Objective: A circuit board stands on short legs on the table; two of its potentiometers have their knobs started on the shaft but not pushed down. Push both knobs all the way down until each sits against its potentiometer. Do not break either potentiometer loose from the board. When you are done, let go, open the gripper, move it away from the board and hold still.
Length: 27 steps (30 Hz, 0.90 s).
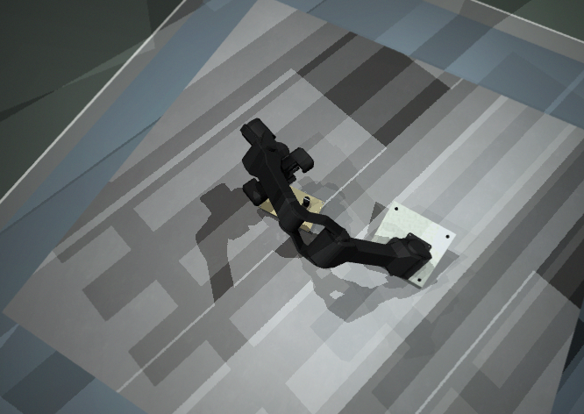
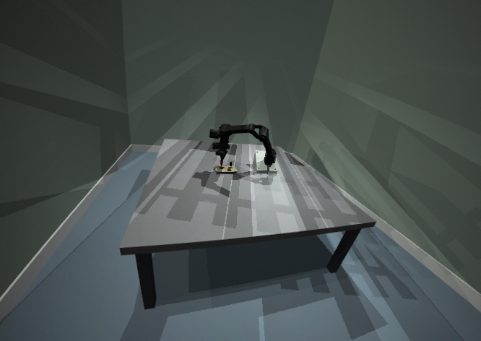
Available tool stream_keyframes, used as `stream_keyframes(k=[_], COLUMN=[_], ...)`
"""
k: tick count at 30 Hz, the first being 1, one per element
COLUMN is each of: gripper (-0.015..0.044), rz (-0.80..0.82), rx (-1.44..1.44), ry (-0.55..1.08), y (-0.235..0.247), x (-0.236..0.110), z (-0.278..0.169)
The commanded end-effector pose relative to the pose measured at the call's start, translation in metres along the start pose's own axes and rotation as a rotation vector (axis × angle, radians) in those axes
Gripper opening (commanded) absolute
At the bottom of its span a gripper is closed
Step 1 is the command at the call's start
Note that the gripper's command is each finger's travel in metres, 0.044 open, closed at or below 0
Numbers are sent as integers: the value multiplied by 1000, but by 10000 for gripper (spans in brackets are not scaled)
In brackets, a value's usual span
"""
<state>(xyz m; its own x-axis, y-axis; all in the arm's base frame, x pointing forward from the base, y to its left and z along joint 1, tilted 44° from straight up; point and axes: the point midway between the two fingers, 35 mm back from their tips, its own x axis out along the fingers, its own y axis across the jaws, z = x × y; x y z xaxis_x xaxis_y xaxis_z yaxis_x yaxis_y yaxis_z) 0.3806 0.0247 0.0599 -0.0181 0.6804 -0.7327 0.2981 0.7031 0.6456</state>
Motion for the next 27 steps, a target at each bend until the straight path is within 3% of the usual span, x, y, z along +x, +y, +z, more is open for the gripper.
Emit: stream_keyframes(k=[1, 27], gripper=[0, 0], rz=[6, 7], rx=[2, 2], ry=[-1, -1], y=[1, 1], x=[0, 8], z=[0, 0])
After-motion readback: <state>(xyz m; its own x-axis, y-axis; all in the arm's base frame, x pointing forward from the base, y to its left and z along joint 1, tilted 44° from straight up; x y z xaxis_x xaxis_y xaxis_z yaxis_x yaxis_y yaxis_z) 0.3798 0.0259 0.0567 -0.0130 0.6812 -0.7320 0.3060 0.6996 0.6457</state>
